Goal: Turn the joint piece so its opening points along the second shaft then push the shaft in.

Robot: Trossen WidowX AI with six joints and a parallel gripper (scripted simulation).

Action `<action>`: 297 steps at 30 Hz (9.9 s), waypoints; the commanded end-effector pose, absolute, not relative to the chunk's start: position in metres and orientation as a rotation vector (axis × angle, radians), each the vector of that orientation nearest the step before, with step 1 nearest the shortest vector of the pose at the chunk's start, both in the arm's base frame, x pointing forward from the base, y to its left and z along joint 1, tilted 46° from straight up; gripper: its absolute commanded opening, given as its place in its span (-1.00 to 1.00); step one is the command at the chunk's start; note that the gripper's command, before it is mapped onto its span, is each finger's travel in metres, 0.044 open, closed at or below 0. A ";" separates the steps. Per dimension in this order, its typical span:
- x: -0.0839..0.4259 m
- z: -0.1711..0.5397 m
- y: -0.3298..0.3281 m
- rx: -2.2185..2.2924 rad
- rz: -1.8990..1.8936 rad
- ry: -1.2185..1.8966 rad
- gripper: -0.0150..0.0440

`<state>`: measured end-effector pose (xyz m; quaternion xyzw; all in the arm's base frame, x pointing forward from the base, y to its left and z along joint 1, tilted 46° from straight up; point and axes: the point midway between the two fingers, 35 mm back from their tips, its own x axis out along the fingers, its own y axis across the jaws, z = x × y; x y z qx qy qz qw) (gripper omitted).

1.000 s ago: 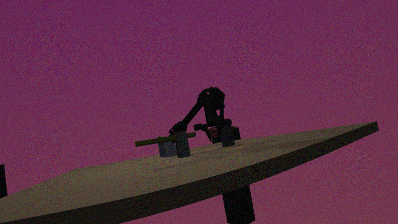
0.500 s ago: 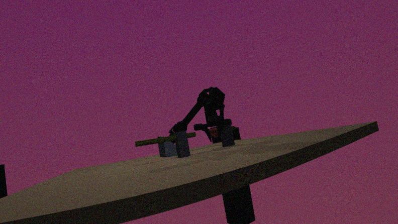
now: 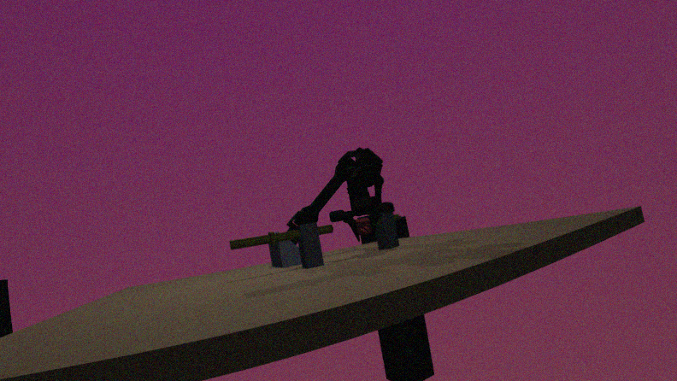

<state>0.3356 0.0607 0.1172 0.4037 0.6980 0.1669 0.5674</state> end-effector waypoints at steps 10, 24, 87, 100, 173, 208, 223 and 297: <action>0.332 0.112 0.053 1.120 0.220 1.653 -0.49; 0.325 0.107 0.046 1.304 0.010 1.657 -0.49; 0.288 0.100 0.032 1.793 -0.890 1.584 -0.49; 0.289 0.100 0.032 1.787 -0.879 1.584 -0.31; 0.263 0.212 -0.080 1.475 -0.216 1.351 1.00; 0.268 0.107 -0.106 1.960 -0.700 1.694 1.00; 0.273 0.067 -0.156 1.635 -0.343 1.661 1.00; 0.254 -0.089 -0.233 1.504 -0.337 1.737 1.00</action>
